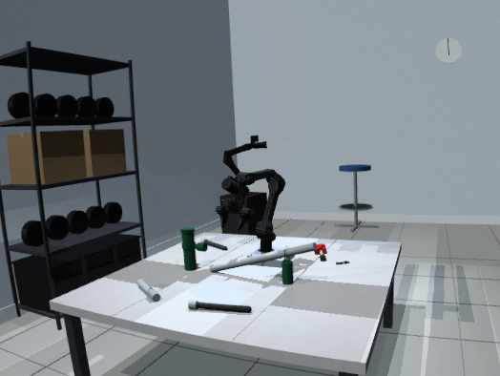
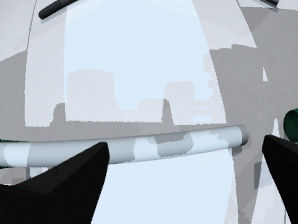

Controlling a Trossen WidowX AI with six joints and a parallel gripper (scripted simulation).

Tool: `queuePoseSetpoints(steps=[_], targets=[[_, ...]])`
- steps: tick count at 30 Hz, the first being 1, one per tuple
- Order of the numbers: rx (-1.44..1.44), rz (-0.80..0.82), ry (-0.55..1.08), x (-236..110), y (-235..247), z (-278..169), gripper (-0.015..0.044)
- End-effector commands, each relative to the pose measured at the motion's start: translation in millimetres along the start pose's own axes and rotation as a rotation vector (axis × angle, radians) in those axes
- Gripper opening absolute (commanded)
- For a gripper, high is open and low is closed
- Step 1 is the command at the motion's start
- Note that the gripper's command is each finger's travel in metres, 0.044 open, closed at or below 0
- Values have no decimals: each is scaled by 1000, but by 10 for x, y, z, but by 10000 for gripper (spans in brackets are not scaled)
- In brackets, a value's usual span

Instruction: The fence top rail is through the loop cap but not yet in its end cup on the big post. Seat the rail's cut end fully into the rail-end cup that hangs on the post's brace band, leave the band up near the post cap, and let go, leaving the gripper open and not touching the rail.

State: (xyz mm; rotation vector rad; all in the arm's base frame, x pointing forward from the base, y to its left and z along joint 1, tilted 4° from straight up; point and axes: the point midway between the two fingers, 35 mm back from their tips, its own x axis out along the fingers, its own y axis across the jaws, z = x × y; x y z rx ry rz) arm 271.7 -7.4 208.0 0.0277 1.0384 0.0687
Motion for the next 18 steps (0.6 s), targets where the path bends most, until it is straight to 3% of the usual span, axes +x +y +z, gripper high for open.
queuePoseSetpoints(steps=[1, 9, 18], targets=[[37, -6, 3, -13, 6, 1, 440], [609, -59, 198, 300, 20, -59, 440], [1401, -347, 409, 726, 53, -208, 440]])
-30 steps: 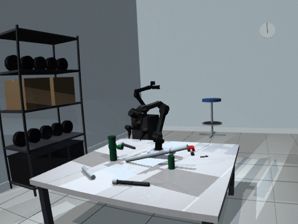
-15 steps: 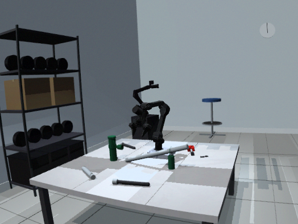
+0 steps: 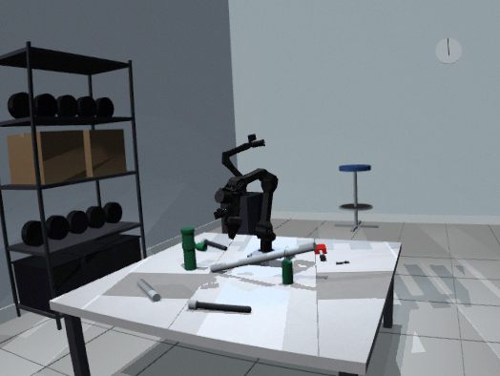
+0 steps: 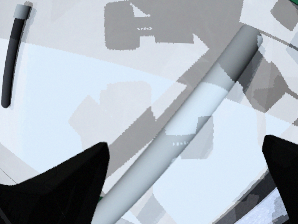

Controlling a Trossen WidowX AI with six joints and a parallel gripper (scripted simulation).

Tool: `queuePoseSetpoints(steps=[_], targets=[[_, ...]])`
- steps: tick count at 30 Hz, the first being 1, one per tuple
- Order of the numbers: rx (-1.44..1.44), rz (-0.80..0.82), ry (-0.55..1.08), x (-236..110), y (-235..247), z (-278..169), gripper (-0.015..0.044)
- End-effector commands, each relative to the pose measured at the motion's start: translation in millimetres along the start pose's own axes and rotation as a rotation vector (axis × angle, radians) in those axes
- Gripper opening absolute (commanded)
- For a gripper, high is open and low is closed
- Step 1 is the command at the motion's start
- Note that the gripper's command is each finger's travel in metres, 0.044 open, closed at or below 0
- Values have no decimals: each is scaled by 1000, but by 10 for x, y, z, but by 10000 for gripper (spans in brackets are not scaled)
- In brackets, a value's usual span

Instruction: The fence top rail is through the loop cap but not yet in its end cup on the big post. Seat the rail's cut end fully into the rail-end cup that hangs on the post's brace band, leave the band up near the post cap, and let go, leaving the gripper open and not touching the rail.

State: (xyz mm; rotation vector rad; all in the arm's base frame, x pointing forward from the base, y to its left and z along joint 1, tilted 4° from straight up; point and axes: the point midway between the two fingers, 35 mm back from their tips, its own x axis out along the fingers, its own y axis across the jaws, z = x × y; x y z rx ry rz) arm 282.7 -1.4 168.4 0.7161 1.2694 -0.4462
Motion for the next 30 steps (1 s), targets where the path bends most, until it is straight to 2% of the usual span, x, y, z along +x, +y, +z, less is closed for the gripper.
queuePoseSetpoints(steps=[1, 17, 23, 30], targets=[[666, -225, 92, 365, 0, -23, 440], [681, -231, 92, 373, -1, -24, 440], [681, -231, 92, 692, -59, -76, 440], [681, -231, 92, 744, -70, -85, 440]])
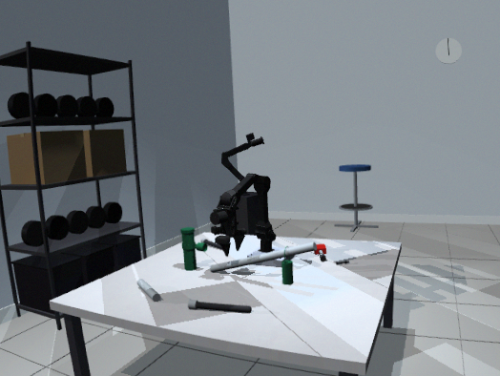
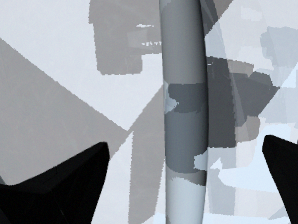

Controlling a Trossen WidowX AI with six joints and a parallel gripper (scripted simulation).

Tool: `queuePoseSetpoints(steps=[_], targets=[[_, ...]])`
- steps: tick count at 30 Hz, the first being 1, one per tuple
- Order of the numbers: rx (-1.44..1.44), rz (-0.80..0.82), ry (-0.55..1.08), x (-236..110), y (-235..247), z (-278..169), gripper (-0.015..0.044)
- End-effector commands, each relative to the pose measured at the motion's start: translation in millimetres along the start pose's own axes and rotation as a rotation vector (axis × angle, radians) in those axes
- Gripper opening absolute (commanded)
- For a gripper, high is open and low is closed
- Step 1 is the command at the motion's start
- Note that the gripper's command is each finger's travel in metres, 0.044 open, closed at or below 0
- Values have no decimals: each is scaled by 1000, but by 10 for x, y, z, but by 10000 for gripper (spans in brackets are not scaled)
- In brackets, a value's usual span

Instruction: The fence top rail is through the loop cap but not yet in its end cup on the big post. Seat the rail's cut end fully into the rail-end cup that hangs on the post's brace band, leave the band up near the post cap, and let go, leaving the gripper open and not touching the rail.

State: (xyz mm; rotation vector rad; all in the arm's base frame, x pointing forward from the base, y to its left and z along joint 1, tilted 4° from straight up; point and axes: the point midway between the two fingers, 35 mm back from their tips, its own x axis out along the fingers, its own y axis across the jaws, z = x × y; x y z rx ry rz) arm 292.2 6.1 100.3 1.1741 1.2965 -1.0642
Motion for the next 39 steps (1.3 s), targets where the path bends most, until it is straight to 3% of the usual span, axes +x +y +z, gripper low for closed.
queuePoseSetpoints(steps=[1, 39], targets=[[4, -5, -5, 90, -12, 7, 440], [4, -5, -5, 677, -10, 11, 440]])
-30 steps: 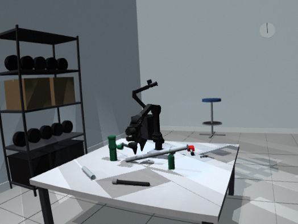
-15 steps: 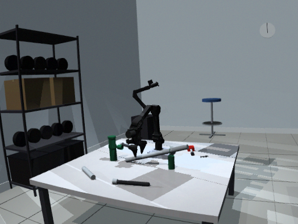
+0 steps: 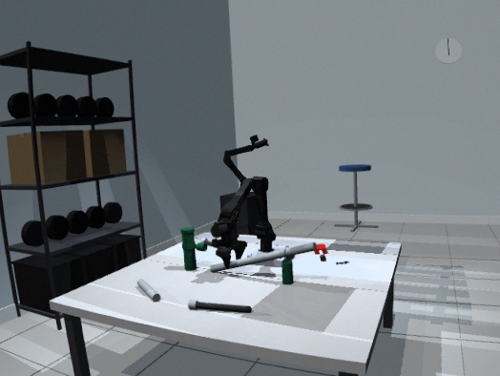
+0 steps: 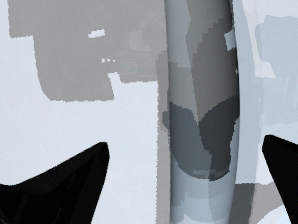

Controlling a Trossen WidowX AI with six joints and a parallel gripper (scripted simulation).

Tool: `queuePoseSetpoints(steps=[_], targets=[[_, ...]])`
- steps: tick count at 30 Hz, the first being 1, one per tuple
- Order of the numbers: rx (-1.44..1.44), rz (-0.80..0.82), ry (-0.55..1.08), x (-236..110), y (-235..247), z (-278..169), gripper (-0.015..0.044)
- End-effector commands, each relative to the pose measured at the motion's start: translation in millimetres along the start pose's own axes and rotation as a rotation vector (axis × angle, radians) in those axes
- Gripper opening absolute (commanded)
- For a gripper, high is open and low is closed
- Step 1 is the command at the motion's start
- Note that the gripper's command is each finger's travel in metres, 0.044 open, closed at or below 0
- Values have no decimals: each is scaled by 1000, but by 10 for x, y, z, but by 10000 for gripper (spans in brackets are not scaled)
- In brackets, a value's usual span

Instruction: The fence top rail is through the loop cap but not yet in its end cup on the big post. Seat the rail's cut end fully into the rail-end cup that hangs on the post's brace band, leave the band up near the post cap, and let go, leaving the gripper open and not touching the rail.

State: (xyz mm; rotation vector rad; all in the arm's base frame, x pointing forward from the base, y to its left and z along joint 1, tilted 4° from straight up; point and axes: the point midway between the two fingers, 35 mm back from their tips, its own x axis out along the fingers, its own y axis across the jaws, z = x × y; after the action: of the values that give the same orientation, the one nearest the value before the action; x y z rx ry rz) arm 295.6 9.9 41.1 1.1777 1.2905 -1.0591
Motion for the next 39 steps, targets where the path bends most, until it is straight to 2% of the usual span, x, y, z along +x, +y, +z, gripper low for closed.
queuePoseSetpoints(steps=[1, 10, 20, 29, 34, 39], targets=[[4, -13, -4, 99, -34, 5, 440], [4, -13, -4, 186, -45, 4, 440], [4, -13, -4, 185, -43, 5, 177], [4, -13, -4, 185, -43, 5, 118], [4, -13, -4, 136, -60, -1, 0], [3, -16, -36, 46, -51, 9, 0]])
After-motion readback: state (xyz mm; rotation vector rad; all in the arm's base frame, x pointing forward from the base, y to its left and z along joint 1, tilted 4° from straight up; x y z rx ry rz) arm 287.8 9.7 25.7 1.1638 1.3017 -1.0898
